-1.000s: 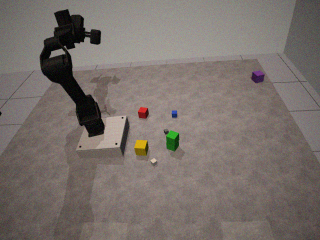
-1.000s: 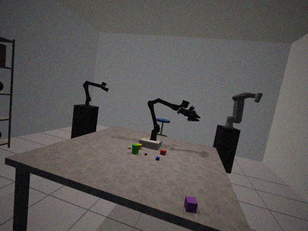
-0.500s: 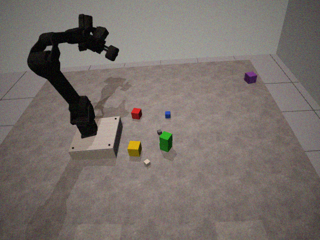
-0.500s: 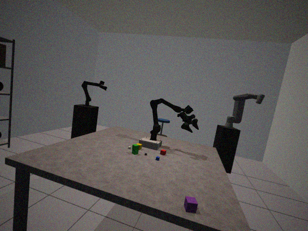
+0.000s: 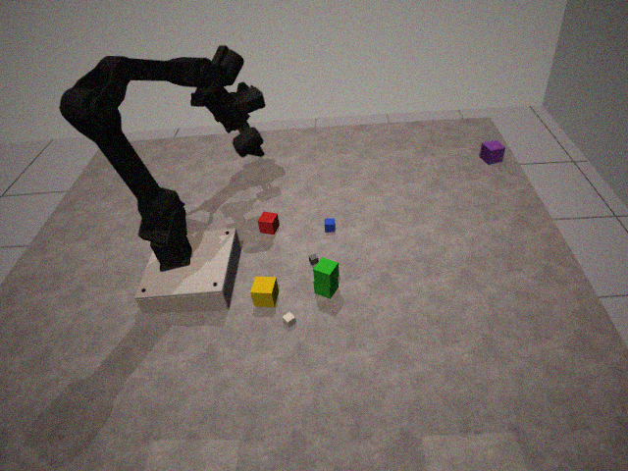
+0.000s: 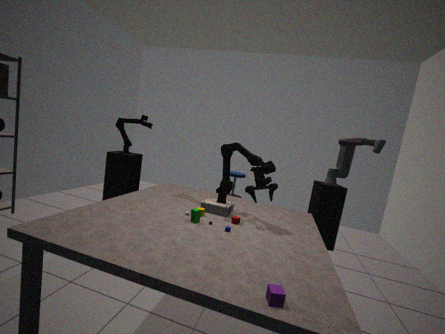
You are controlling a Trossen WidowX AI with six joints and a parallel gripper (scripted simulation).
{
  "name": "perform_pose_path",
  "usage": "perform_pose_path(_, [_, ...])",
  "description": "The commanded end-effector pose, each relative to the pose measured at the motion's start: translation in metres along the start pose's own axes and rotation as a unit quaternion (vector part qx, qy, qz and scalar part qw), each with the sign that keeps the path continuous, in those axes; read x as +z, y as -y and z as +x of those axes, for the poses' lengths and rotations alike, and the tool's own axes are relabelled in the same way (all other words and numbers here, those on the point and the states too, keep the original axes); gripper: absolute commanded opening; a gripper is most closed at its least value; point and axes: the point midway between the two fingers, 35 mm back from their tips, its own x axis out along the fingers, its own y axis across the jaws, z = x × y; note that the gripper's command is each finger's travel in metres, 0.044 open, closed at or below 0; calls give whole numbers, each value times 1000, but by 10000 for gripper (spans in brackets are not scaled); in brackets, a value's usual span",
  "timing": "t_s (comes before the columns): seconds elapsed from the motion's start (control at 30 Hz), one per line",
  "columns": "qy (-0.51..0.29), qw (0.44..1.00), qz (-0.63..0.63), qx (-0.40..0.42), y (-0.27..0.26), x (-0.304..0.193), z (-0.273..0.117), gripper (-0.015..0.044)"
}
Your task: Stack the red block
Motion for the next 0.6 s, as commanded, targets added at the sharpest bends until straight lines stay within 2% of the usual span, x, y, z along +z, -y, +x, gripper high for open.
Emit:
perform_pose_path(0.0, [-39, 996, 68, -43, 35, -1, 9, 440])
perform_pose_path(0.23, [-100, 973, 178, -109, 87, -8, 14, 440])
perform_pose_path(0.43, [-160, 931, 281, -168, 129, -23, 9, 440])
perform_pose_path(0.57, [-174, 918, 305, -181, 138, -27, 7, 440])
